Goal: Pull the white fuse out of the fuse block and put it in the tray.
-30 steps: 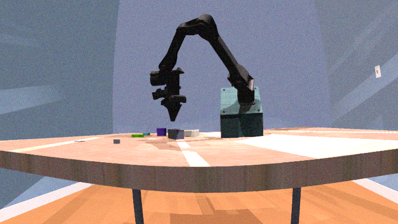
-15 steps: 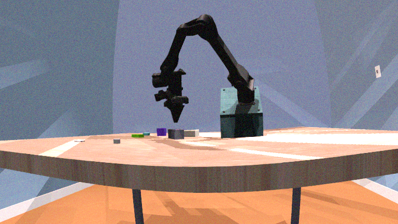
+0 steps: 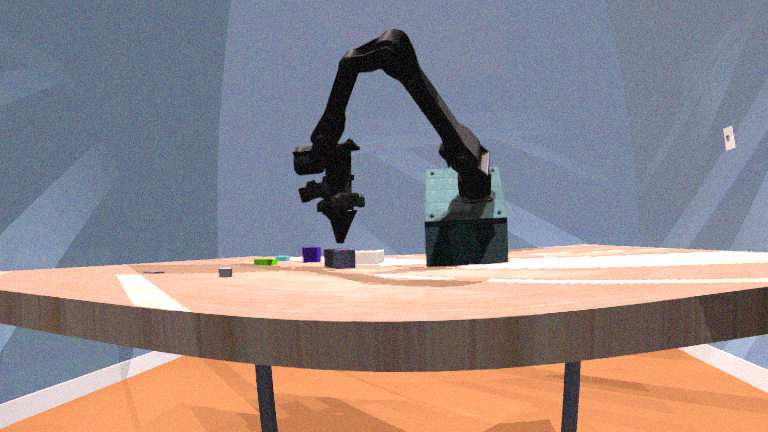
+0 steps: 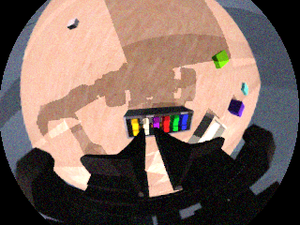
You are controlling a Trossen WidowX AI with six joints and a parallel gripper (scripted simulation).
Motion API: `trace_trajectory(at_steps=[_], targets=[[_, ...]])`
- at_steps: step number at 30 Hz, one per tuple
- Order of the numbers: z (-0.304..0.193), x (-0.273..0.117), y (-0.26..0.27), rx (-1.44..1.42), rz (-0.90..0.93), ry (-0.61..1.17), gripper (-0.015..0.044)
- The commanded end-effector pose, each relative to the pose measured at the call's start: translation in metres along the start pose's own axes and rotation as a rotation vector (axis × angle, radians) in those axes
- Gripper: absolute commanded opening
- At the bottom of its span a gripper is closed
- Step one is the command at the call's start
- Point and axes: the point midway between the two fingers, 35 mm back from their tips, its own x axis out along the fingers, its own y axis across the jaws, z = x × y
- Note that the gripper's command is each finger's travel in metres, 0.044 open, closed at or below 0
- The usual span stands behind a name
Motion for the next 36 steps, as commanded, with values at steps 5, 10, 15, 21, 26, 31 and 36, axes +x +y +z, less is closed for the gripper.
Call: trace_trajectory(at_steps=[5,10,15,21,26,31,36], targets=[[-0.002,0.009,0.003,0.006,0.007,0.001,0.0062],[-0.002,0.01,0.004,0.006,0.007,0.001,0.0062],[-0.002,0.01,0.004,0.006,0.007,0.001,0.0062],[-0.002,0.011,0.004,0.006,0.007,0.001,0.0062],[-0.002,0.015,0.004,0.006,0.007,0.001,0.0062],[-0.002,0.02,0.004,0.006,0.008,0.001,0.0062],[-0.002,0.02,0.004,0.006,0.008,0.001,0.0062]])
